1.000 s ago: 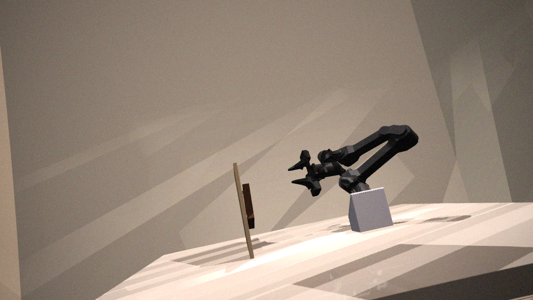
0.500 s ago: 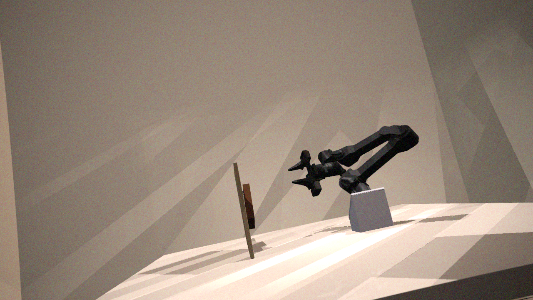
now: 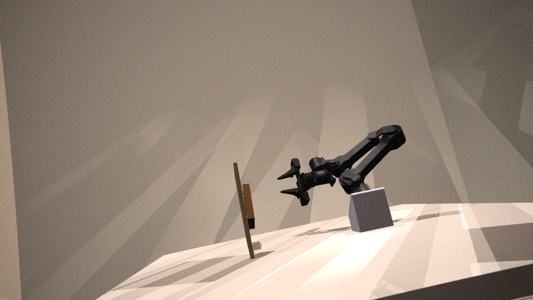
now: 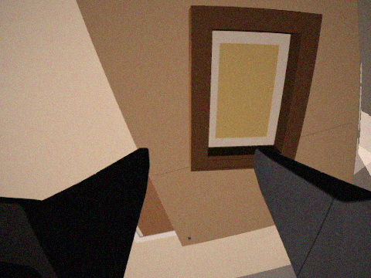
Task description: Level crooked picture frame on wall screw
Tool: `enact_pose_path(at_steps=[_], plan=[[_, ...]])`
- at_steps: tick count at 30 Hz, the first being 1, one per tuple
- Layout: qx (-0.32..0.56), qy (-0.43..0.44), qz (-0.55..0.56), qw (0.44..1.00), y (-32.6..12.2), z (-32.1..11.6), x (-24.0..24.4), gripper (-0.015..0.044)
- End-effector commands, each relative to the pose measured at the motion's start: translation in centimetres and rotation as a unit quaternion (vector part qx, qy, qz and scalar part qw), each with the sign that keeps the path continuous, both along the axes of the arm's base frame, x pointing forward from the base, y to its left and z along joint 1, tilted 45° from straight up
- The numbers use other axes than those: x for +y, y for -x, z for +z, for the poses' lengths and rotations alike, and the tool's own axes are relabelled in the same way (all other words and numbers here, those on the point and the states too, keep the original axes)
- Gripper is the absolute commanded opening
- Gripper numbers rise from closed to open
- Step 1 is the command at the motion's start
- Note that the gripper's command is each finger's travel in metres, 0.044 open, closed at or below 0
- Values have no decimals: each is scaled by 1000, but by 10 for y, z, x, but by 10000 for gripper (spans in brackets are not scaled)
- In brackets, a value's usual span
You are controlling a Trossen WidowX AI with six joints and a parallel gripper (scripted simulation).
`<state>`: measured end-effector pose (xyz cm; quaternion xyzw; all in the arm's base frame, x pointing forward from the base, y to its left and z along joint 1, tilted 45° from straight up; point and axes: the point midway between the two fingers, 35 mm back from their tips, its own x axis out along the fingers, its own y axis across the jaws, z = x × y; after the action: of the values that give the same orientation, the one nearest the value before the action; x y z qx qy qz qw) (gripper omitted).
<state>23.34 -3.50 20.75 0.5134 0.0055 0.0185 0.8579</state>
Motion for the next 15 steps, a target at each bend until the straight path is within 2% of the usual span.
enact_pose_path(at_steps=[1,15], plan=[[-1,10,-8,1000,-9,-10,0,260],[-1,10,-8,1000,-10,-6,-4,260]])
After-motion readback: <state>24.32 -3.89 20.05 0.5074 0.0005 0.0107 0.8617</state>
